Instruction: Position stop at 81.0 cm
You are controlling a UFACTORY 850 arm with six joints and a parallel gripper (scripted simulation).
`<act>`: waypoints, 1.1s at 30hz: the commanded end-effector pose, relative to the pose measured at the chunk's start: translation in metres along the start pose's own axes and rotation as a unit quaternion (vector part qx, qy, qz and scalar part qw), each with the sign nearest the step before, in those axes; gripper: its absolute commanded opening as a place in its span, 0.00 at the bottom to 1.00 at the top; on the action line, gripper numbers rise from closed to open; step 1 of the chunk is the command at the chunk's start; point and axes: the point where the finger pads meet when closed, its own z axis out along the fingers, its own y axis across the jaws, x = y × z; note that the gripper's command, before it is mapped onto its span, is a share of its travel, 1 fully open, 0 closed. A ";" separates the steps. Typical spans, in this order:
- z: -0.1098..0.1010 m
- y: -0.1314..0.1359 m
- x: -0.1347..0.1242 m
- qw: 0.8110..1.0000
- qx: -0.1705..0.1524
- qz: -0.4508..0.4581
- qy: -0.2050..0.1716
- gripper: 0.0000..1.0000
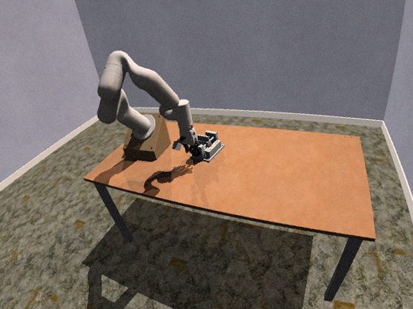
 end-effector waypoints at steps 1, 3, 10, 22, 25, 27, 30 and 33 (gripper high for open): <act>0.000 -0.001 0.000 1.000 0.001 0.000 0.000 0.57; -0.002 -0.001 0.000 1.000 0.001 0.000 0.000 0.57; -0.057 -0.001 0.000 1.000 0.001 0.000 0.000 0.57; -0.100 0.000 0.000 1.000 0.001 0.000 0.000 0.57; -0.100 0.000 0.000 1.000 0.001 0.000 0.000 0.57; -0.100 0.000 0.000 1.000 0.001 0.000 0.000 0.57; -0.100 0.000 0.000 1.000 0.001 0.000 0.000 0.57; -0.100 0.000 0.000 1.000 0.001 0.000 0.000 0.57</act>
